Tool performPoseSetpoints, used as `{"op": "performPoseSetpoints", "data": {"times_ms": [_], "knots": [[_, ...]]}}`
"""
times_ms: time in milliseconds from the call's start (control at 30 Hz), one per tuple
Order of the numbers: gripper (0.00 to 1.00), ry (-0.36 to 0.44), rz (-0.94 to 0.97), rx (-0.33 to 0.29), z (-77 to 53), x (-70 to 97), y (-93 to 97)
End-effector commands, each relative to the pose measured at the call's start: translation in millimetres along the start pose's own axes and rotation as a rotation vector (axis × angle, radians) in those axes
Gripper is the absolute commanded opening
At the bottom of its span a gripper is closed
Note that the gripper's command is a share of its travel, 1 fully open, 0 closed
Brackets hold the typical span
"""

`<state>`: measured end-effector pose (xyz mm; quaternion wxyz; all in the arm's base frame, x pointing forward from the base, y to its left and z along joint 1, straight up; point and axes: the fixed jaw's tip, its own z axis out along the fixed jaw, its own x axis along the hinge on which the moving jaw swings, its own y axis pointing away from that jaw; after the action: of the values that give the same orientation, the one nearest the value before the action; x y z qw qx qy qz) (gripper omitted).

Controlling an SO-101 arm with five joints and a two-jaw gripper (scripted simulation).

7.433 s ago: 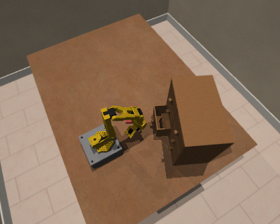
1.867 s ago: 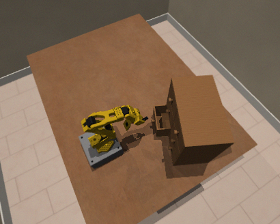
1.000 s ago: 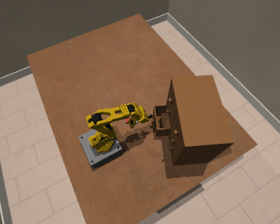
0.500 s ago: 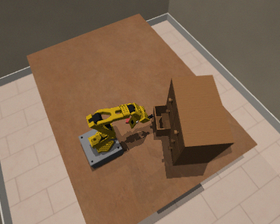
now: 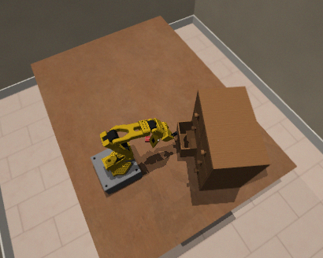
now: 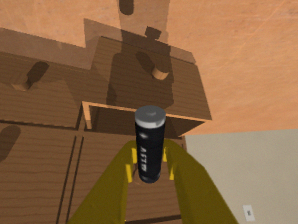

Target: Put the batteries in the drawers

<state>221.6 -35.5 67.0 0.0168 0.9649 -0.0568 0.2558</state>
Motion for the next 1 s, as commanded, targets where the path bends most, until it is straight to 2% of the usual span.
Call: {"op": "performPoseSetpoints", "data": {"times_ms": [0,867,967], "knots": [[0.00,0.008,0.015,-0.003,-0.7,3.0,1.9],[0.00,0.008,0.008,0.001,-0.8,-1.1,0.0],[0.00,0.008,0.008,0.001,5.1,13.7,0.1]]}}
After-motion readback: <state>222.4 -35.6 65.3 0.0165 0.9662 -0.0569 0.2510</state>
